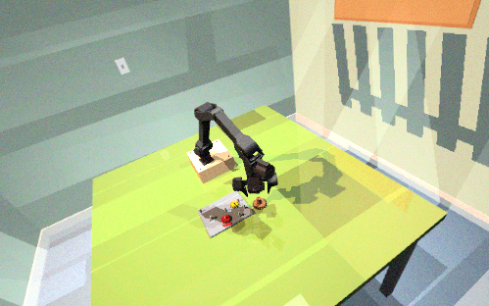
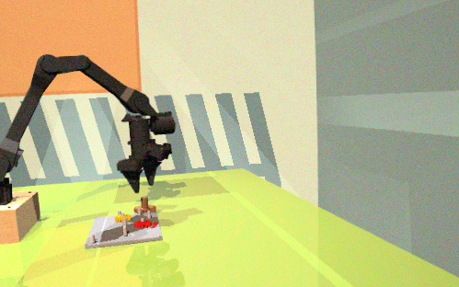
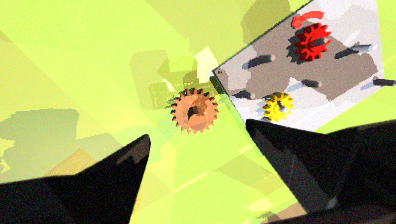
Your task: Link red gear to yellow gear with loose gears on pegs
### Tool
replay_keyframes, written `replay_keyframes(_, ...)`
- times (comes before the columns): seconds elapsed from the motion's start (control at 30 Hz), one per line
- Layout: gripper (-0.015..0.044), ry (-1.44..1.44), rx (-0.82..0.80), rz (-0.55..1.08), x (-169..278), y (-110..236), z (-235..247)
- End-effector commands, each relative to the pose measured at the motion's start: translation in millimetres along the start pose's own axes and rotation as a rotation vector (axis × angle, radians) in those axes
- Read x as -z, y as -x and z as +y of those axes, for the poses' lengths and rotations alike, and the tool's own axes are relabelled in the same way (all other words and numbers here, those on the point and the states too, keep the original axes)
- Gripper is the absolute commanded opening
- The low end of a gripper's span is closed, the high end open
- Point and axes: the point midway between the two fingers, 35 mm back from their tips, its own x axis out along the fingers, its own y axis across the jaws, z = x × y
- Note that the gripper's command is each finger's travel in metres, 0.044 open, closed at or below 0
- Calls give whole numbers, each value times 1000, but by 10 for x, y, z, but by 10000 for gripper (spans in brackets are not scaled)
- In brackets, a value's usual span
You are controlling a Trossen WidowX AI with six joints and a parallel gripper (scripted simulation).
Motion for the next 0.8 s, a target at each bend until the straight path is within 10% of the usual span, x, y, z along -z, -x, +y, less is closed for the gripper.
replay_keyframes(0.0,440,-6,6,14,27,-91,-7)
replay_keyframes(0.77,440,-6,6,14,24,-363,-12)
